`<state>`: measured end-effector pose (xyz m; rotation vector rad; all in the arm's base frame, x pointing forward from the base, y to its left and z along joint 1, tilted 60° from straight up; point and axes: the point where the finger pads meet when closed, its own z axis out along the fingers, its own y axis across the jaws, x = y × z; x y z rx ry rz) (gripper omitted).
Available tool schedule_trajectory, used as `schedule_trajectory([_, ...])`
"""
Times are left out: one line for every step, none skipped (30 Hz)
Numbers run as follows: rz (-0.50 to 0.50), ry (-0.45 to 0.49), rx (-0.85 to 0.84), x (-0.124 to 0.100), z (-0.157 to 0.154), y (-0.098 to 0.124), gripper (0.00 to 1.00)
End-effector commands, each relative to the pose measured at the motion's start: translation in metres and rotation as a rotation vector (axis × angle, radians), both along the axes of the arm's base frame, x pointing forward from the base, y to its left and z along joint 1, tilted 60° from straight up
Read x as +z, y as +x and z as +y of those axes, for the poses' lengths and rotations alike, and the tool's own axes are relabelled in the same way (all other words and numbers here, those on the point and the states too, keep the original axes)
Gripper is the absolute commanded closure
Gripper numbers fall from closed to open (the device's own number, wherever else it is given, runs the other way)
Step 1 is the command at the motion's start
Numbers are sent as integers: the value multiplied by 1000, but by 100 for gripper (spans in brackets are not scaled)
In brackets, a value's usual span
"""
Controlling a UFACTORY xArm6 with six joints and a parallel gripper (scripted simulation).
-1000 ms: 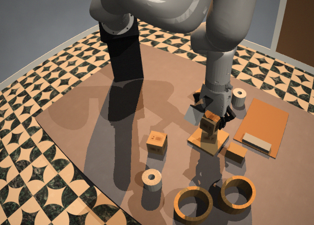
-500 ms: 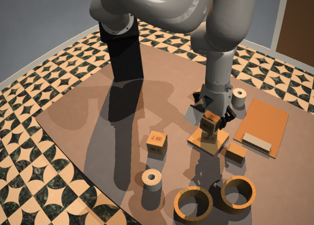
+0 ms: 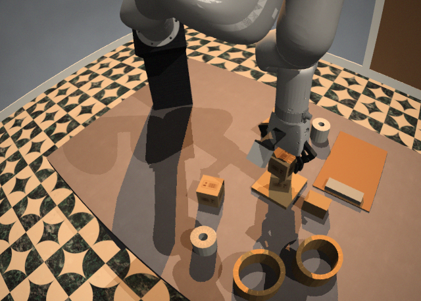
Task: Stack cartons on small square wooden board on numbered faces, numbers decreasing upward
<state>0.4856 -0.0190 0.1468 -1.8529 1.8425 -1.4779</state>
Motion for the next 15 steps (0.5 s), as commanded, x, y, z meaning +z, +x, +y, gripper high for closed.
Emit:
schedule_trajectory([-2, 0, 1, 6, 6, -7, 0])
schedule_trajectory([-2, 0, 1, 6, 6, -7, 0])
schedule_trajectory([-3, 0, 1, 11, 12, -14, 0])
schedule_trajectory([-3, 0, 1, 17, 18, -23, 0])
schedule_trajectory([-3, -1, 1, 23, 24, -30, 0])
schedule_trajectory([-3, -1, 1, 28, 29, -37, 0])
schedule_trajectory([-3, 0, 1, 31, 32, -42, 0])
schedule_trajectory([-2, 0, 1, 33, 34, -44, 0])
schedule_trajectory([-2, 0, 1, 33, 34, -44, 0])
schedule_trajectory([-2, 0, 1, 33, 34, -44, 0])
schedule_trajectory([-2, 0, 1, 33, 34, -44, 0])
schedule_trajectory([-2, 0, 1, 33, 34, -44, 0])
schedule_trajectory([-2, 0, 1, 33, 34, -44, 0])
schedule_trajectory([-2, 0, 1, 33, 34, -44, 0])
schedule_trajectory([-2, 0, 1, 33, 34, -44, 0])
